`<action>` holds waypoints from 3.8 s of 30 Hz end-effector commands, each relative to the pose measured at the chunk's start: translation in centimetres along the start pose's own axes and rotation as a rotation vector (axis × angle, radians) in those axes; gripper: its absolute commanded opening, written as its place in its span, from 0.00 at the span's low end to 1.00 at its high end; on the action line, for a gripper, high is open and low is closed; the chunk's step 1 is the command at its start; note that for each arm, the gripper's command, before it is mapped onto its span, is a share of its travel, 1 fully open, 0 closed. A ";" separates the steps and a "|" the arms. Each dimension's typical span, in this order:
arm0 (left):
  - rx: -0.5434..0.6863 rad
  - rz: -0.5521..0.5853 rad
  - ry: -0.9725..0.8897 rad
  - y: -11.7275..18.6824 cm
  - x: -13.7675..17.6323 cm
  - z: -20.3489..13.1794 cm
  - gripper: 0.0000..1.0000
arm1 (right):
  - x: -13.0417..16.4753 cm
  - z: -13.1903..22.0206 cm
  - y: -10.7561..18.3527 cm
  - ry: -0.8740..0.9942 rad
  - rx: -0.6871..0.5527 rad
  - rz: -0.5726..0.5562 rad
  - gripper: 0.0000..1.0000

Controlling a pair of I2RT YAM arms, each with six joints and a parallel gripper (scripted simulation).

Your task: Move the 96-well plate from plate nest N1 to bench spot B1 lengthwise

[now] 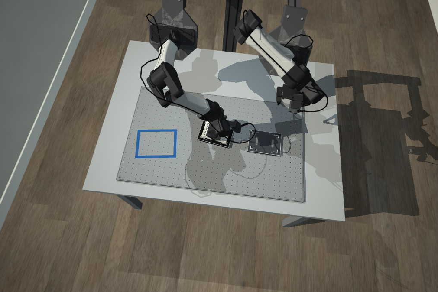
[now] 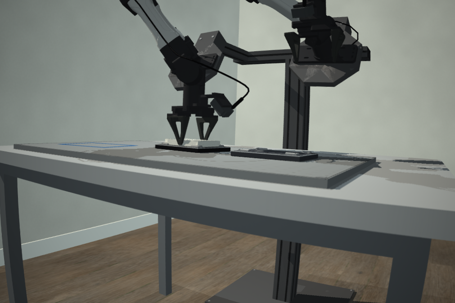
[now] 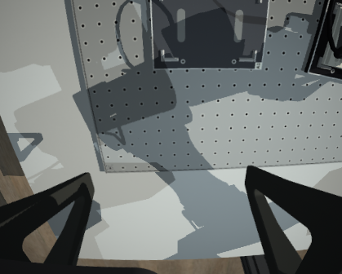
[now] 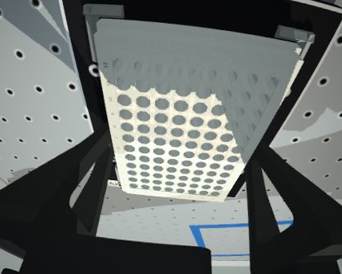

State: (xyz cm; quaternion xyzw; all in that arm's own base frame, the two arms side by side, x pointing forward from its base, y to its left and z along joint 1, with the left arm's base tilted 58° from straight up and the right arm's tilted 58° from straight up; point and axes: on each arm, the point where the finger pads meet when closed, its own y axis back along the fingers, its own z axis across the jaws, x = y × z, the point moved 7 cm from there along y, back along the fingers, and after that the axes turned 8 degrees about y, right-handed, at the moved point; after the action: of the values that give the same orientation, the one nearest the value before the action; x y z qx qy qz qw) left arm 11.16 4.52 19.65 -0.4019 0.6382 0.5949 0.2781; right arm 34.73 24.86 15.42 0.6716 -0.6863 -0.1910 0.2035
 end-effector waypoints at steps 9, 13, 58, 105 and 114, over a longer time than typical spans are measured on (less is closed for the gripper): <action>0.006 -0.006 -0.009 0.1 -0.1 -0.1 1.00 | -0.2 -0.1 1.5 -0.001 0.013 -0.013 0.00; 0.006 -0.006 -0.009 0.1 -0.1 -0.1 1.00 | -0.2 -0.1 2.2 0.000 0.013 -0.013 0.00; 0.006 -0.006 -0.009 0.1 -0.1 -0.1 1.00 | 0.0 0.1 8.5 0.001 0.011 -0.012 0.00; 0.006 -0.006 -0.009 0.1 -0.1 -0.1 1.00 | 0.3 0.4 8.1 0.006 -0.002 0.007 0.00; 0.006 -0.006 -0.009 0.1 -0.1 -0.1 1.00 | 0.3 0.4 8.1 0.006 -0.002 0.007 0.00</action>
State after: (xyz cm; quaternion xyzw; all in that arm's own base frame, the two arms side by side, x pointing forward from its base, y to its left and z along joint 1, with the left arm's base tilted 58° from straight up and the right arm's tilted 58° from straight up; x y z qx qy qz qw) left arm 11.16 4.52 19.65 -0.4019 0.6382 0.5949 0.2781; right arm 28.07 25.06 19.76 0.6735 -0.6861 -0.1903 0.1987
